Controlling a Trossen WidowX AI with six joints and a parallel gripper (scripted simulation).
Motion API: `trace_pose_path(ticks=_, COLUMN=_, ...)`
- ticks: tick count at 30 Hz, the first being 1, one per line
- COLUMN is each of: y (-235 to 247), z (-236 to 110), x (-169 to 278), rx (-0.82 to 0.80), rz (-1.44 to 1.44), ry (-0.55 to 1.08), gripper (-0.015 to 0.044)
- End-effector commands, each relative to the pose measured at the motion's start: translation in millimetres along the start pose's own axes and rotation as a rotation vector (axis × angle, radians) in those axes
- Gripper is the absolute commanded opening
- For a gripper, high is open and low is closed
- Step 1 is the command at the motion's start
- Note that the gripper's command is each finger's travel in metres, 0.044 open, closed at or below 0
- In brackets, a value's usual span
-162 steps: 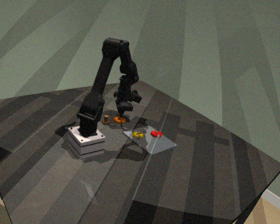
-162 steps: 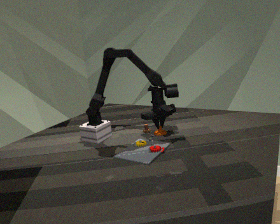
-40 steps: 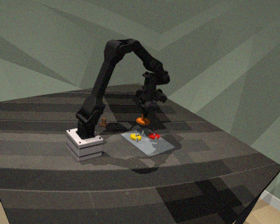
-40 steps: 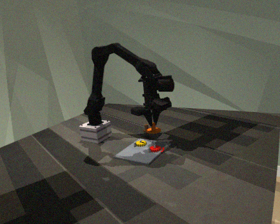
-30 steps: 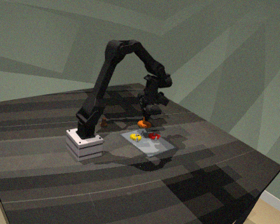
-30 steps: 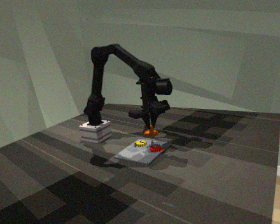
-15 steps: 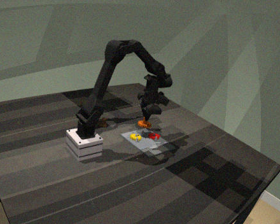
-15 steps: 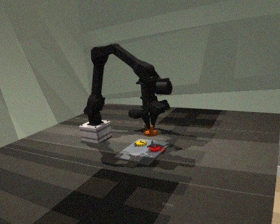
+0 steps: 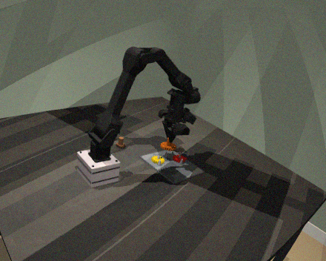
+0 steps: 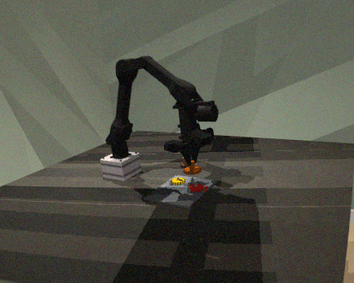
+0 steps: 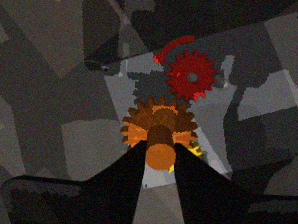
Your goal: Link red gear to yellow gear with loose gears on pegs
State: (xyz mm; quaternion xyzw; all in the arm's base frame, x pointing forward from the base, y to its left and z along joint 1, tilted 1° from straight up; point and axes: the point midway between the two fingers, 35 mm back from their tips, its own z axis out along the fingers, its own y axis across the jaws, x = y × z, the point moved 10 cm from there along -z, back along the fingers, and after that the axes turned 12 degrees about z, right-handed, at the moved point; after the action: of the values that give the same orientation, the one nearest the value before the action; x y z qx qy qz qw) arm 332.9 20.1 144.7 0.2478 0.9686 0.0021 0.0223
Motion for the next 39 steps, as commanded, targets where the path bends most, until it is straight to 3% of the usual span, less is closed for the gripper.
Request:
trace_pose_path(ticks=1, y=-1, z=8, x=1, rx=0.003, rz=-0.036, ry=0.007, gripper=0.0)
trace_pose_path(ticks=26, y=-2, z=35, x=1, rx=0.005, rz=0.243, ry=0.007, gripper=0.0)
trace_pose_path(ticks=39, y=-1, z=37, x=2, rx=0.004, rz=0.071, ry=0.007, gripper=0.0)
